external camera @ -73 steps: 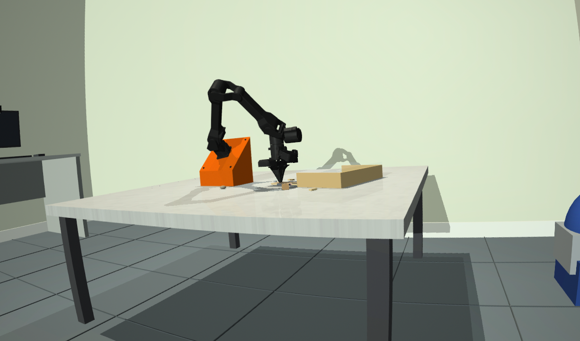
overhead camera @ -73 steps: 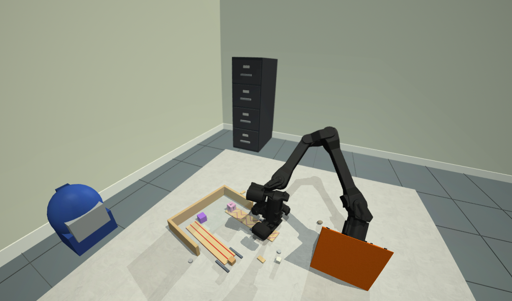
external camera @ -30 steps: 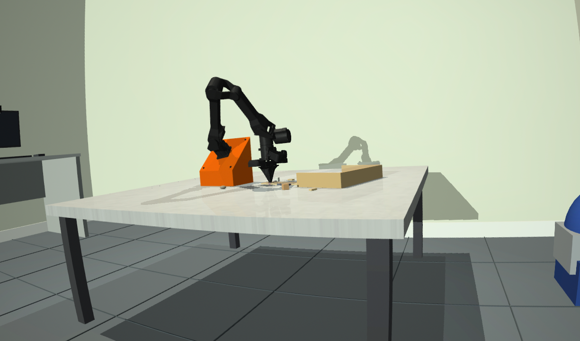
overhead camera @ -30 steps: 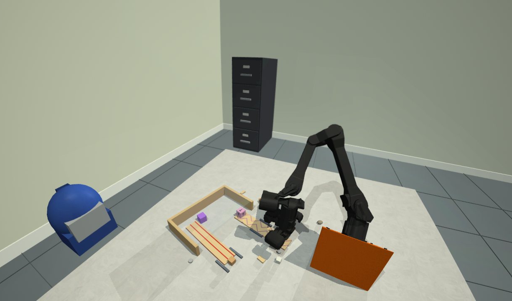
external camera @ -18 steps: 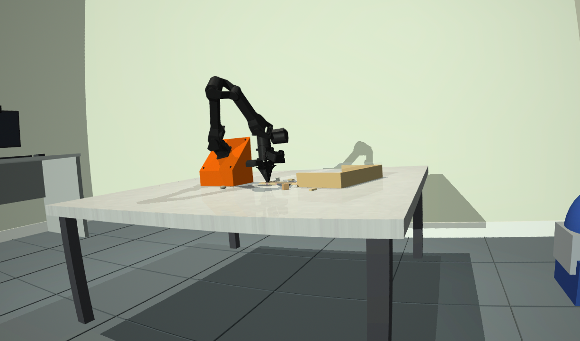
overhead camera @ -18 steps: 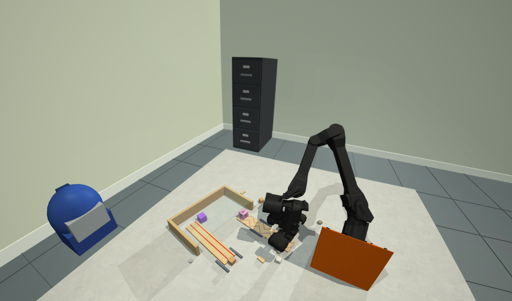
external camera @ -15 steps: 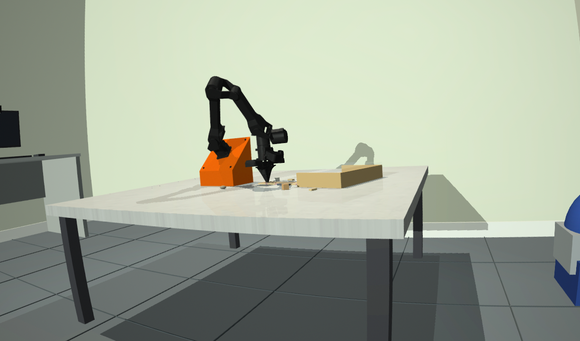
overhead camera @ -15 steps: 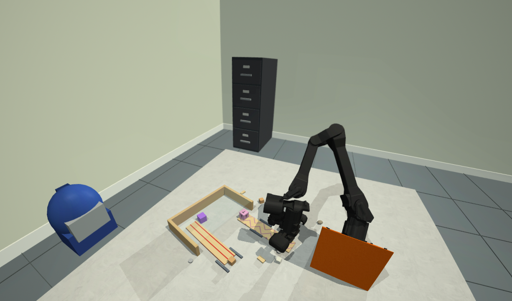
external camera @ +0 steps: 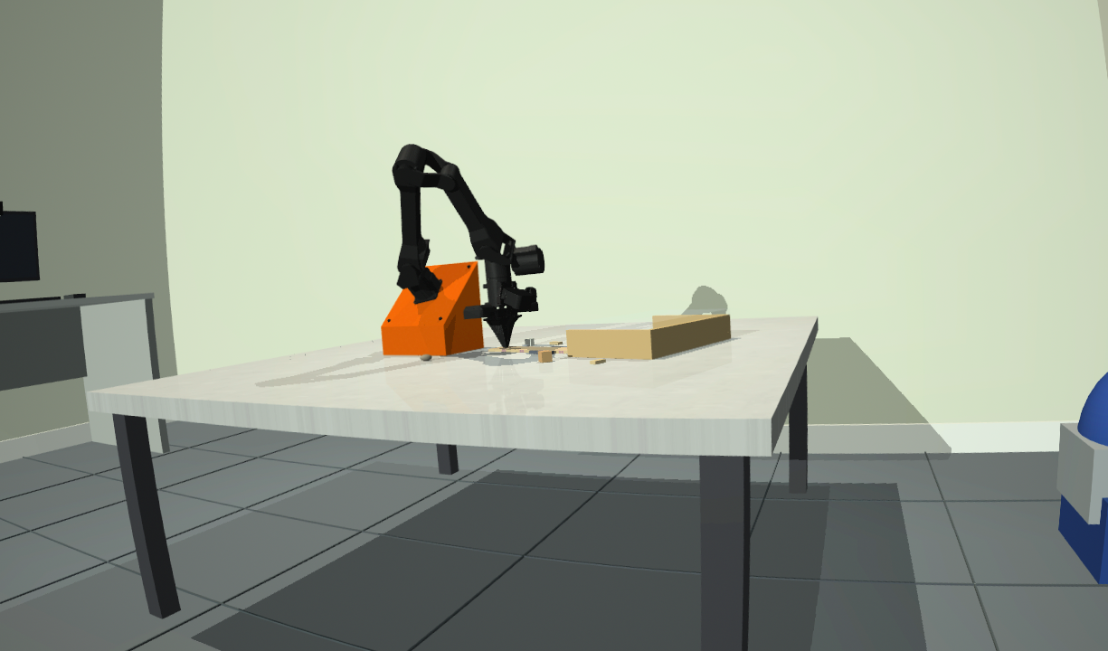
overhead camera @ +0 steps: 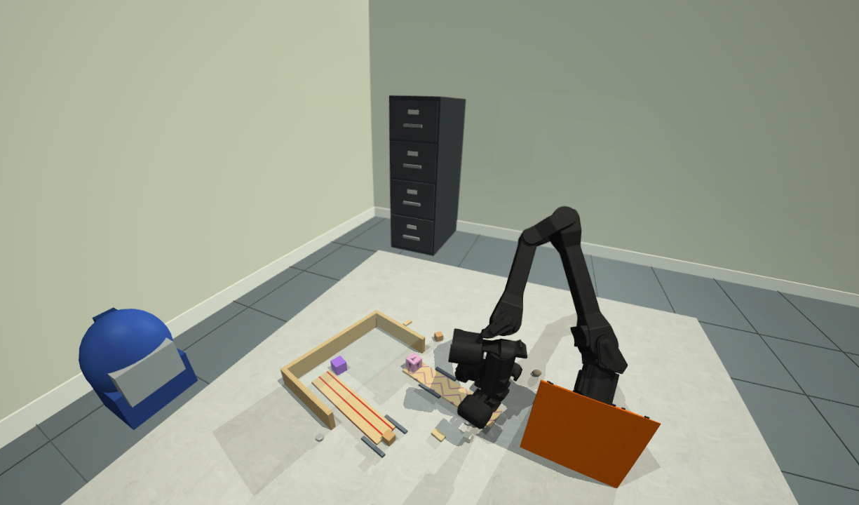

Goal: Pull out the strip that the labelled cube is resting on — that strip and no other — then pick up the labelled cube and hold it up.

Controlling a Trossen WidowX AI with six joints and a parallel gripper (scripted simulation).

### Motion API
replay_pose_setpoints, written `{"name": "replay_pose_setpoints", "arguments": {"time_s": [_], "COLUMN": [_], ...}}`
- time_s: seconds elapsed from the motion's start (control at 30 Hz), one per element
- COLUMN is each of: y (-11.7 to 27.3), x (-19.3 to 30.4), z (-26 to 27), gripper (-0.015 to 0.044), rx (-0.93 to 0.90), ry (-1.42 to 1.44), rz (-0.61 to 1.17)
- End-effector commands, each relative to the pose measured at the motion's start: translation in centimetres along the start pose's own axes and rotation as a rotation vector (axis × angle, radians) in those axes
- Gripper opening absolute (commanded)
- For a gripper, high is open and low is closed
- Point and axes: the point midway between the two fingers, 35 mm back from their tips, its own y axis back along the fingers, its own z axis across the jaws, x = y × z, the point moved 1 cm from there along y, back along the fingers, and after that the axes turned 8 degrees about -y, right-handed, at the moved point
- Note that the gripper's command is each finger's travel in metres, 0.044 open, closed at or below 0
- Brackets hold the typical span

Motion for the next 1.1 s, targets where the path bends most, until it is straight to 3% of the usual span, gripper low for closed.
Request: {"name": "replay_pose_setpoints", "arguments": {"time_s": [0.0, 1.07], "y": [-0.3, -0.2], "x": [1.6, 3.2], "z": [-0.5, -0.7], "gripper": [0.0, 0.0], "rx": [0.002, 0.002], "ry": [0.016, 0.017], "rz": [0.036, 0.036]}}
